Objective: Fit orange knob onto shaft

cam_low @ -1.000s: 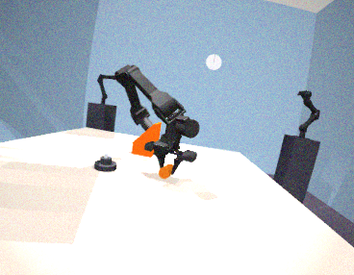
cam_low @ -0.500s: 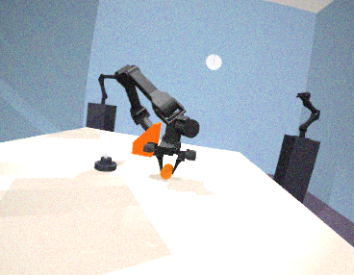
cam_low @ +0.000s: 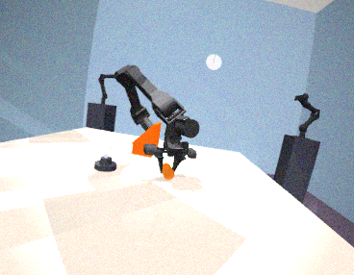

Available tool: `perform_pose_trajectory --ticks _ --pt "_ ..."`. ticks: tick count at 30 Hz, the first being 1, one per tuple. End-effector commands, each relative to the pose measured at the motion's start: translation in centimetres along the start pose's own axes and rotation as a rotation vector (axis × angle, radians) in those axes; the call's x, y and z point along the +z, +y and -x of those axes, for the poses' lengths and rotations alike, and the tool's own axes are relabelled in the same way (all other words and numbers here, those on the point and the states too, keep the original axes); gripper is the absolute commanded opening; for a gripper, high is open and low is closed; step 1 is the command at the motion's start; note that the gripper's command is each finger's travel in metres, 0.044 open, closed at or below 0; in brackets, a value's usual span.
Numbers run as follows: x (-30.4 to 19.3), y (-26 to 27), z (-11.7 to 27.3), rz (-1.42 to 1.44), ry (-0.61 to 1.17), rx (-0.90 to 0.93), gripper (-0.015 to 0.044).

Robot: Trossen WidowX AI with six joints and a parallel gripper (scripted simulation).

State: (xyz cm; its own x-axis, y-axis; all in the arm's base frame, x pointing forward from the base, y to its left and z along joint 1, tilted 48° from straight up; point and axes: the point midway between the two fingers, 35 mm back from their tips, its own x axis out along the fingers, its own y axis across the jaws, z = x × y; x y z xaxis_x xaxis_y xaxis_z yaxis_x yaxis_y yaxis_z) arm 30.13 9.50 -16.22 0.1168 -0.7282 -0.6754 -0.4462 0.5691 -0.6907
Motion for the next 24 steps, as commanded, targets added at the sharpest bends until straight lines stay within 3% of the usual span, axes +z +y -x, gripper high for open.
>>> perform_pose_trajectory --ticks 1,17,24 --pt "0.12 0.03 0.29 0.028 -0.006 0.006 0.0181" --pt "0.12 0.03 0.29 0.529 -0.007 0.004 0.0181" --pt "0.12 0.03 0.29 0.552 -0.007 0.004 0.0181"
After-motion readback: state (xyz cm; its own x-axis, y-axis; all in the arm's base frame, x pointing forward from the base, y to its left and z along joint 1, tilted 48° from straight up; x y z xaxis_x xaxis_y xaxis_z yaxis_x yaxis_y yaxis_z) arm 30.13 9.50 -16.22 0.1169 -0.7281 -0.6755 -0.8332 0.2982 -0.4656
